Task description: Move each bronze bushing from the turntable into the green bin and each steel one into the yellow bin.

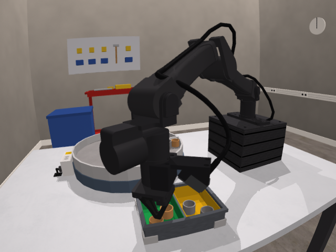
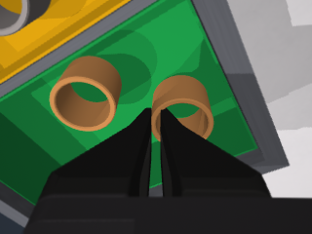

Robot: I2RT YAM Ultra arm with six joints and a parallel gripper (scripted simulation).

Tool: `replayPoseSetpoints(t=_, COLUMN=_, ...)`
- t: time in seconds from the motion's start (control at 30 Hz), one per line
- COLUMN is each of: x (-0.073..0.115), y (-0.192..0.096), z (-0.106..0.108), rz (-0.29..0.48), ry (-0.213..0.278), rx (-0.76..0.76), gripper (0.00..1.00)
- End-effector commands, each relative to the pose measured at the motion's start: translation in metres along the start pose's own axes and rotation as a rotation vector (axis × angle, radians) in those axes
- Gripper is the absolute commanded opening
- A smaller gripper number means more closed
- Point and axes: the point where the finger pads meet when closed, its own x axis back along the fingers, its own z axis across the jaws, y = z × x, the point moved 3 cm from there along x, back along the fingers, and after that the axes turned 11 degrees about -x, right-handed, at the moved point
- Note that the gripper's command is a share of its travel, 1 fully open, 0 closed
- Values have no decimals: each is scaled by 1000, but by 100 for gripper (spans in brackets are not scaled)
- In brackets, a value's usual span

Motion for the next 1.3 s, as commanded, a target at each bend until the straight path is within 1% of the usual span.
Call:
replayPoseSetpoints(t=0.0, x=7, y=-6, z=-3, rz=7, ry=-15, rx=-1, gripper=0)
replayPoseSetpoints(t=0.2, x=6, y=-6, z=-3, rz=7, ry=-14, rx=-1, gripper=0)
replayPoseSetpoints(t=0.4, x=0, y=-6, z=2, rz=3, ry=0, rx=-4, gripper=0)
replayPoseSetpoints(t=1.27, x=0, y=-6, z=2, rz=3, ry=2, rx=-4, gripper=0)
